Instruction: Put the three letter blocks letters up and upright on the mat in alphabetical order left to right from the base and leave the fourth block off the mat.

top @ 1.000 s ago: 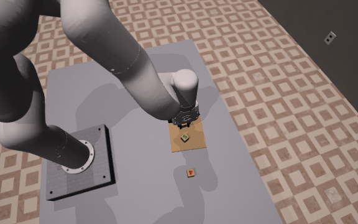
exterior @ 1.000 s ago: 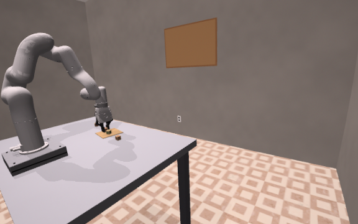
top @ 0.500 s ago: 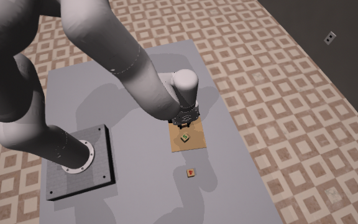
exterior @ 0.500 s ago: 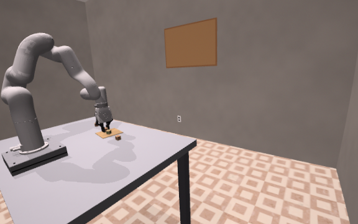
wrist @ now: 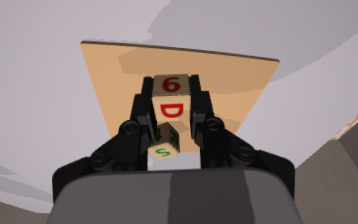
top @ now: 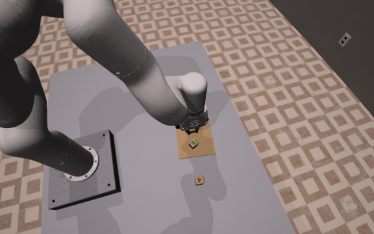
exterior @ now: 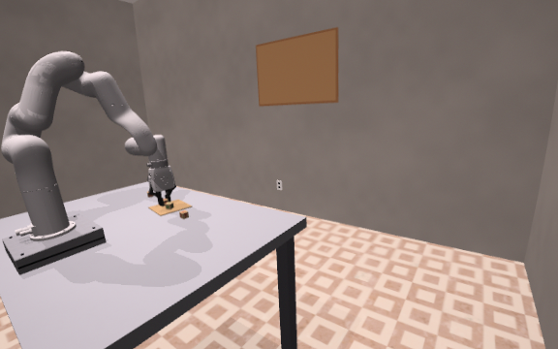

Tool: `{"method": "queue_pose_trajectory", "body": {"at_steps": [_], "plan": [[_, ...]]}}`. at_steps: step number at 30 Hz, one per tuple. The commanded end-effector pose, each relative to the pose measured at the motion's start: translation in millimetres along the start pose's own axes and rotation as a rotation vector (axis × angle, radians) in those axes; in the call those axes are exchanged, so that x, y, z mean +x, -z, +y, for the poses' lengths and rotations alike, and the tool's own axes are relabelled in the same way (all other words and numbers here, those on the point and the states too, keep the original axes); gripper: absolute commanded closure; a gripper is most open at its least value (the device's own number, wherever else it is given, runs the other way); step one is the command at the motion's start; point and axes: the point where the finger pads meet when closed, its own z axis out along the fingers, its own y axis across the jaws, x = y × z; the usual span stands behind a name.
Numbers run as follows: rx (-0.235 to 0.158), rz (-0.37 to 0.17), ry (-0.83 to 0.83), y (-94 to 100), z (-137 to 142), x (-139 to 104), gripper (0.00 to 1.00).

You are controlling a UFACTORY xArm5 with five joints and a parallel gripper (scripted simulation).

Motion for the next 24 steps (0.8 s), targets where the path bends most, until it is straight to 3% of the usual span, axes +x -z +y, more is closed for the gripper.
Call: {"method": "queue_pose_trajectory", "body": {"at_steps": [1, 10, 24], "plan": [[-0.003, 0.0, 0.0, 1.1, 1.4, 0.1, 0.79], [-0.003, 0.0, 0.0, 1.1, 1.4, 0.1, 0.79], [-0.003, 0.0, 0.0, 1.1, 1.4, 0.1, 0.58]]}}
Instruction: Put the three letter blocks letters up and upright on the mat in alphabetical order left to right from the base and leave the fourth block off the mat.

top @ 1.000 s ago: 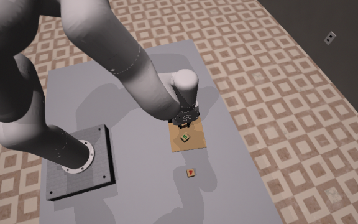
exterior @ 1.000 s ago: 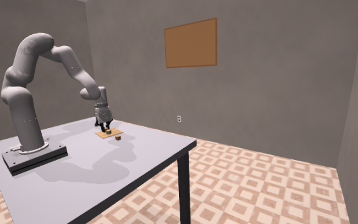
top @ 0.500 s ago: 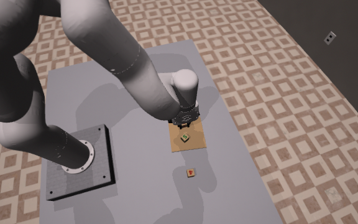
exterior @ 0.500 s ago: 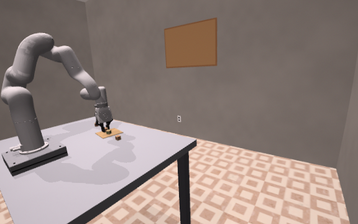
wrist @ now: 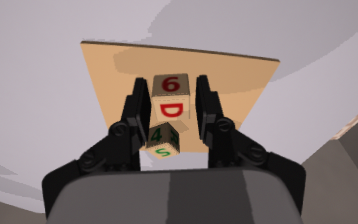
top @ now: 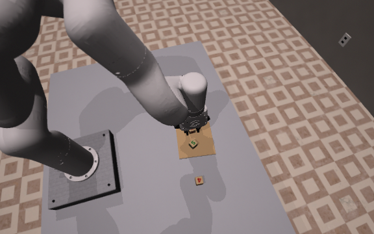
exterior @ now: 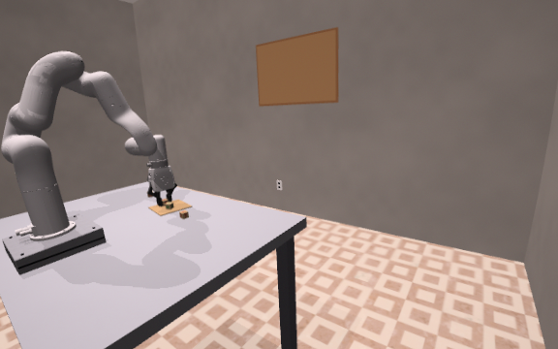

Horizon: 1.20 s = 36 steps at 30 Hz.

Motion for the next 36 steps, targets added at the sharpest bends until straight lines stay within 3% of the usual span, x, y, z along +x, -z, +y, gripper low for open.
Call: {"method": "queue_pose_trajectory", "body": {"at_steps": [1, 19, 31, 36], "plan": [[-0.003, 0.0, 0.0, 1.1, 1, 0, 0.58], [-0.003, 0.0, 0.0, 11.6, 1, -1, 0.58], [-0.003, 0.0, 0.0, 71.9, 1, -1, 0.58], [-0.003, 0.0, 0.0, 82.9, 1, -1, 0.58]]}}
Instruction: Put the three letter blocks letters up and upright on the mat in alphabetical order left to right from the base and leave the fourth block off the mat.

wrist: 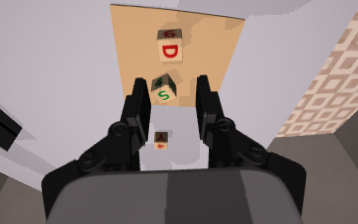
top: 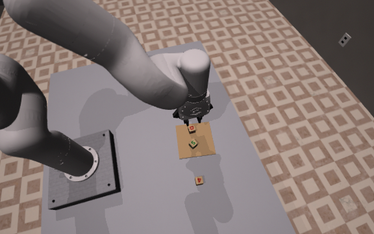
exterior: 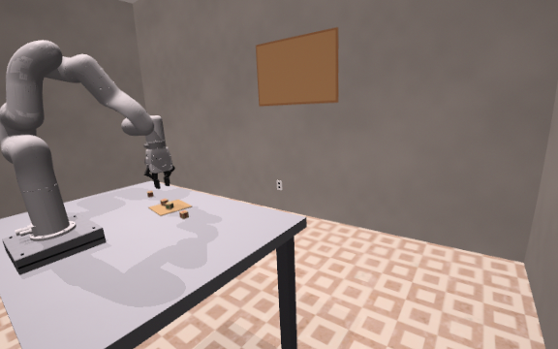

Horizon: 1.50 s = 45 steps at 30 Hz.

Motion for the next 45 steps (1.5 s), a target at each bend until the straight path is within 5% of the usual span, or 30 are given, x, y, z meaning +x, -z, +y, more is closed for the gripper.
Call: {"method": "queue_pose_trajectory", "body": {"at_steps": [1, 7, 8, 34, 45], "plan": [[0.0, 0.0, 0.0, 4.9, 0.1, 0.0, 0.58], [0.0, 0.0, 0.0, 10.1, 0.0, 0.0, 0.58], [0.0, 0.0, 0.0, 10.1, 0.0, 0.0, 0.0], [0.0, 0.0, -0.016, 10.0, 0.0, -0.4, 0.0], [0.001, 0.001, -0.335, 8.9, -1.2, -7.8, 0.0]]}}
